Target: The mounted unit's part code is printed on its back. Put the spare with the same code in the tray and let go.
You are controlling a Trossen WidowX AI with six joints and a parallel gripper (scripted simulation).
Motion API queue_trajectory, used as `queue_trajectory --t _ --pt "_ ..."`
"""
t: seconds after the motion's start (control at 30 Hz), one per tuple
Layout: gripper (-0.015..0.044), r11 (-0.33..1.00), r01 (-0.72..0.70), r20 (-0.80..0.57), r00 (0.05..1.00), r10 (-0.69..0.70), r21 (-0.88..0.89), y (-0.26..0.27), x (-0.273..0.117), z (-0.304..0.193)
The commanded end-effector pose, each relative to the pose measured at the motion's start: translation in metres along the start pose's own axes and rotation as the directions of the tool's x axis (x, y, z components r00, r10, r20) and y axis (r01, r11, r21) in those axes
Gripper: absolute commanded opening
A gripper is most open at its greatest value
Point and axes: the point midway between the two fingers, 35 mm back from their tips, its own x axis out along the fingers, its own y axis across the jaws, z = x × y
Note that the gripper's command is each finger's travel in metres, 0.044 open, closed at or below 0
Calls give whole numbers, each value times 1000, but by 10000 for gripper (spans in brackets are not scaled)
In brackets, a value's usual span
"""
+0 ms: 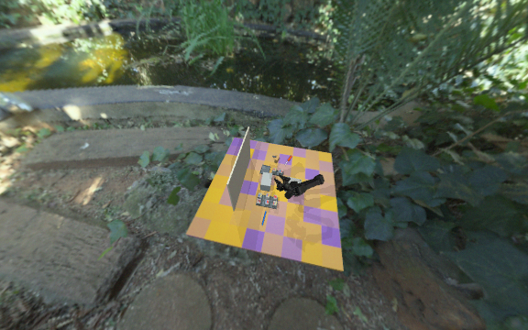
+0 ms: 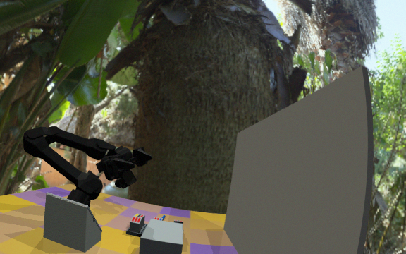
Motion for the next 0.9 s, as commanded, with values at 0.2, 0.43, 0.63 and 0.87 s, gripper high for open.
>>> queue_trajectory --t 0.2,0.43,0.63,0.87 --pt "440 1000 -4 3 1000 4 0 -1 0 0" --pt "440 981 -196 111 975 194 5 -22 6 11" --pt "440 903 -427 219 887 407 51 -36 21 29" --pt "440 690 -708 350 691 633 149 -46 48 52"
